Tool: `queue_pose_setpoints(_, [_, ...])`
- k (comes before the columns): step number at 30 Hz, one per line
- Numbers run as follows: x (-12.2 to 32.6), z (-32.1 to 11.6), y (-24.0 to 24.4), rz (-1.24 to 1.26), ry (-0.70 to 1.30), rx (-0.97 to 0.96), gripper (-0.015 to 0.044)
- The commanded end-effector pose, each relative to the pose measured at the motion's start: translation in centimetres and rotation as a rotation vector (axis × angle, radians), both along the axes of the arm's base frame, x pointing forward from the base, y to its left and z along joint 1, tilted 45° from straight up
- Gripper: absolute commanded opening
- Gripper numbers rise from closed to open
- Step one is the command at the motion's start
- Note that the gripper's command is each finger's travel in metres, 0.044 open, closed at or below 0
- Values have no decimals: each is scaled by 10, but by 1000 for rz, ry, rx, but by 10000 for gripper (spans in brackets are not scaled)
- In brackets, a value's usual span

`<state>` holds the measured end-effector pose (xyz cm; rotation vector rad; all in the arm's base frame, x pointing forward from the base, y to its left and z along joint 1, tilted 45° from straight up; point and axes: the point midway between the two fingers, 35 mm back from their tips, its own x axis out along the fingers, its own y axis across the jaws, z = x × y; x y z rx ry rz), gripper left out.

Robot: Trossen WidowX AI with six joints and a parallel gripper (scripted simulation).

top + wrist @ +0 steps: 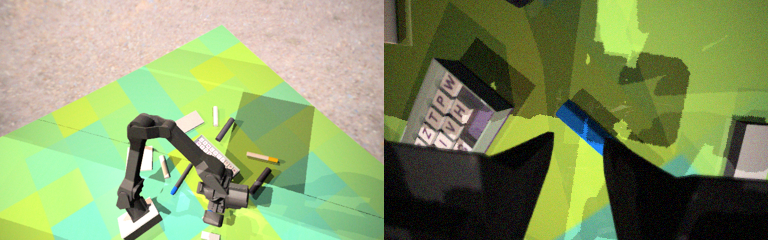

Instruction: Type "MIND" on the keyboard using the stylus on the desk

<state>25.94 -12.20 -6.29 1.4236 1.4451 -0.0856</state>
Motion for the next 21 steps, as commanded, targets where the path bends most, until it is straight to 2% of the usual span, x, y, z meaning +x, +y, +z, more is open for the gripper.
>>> queue_pose_setpoints(1, [-3, -5, -5, -437, 819, 71, 150])
queue_pose_setpoints(12, [-9, 0, -5, -790, 1342, -29, 150])
queue_pose_setpoints(21, [-14, 9, -7, -1133, 1692, -194, 150])
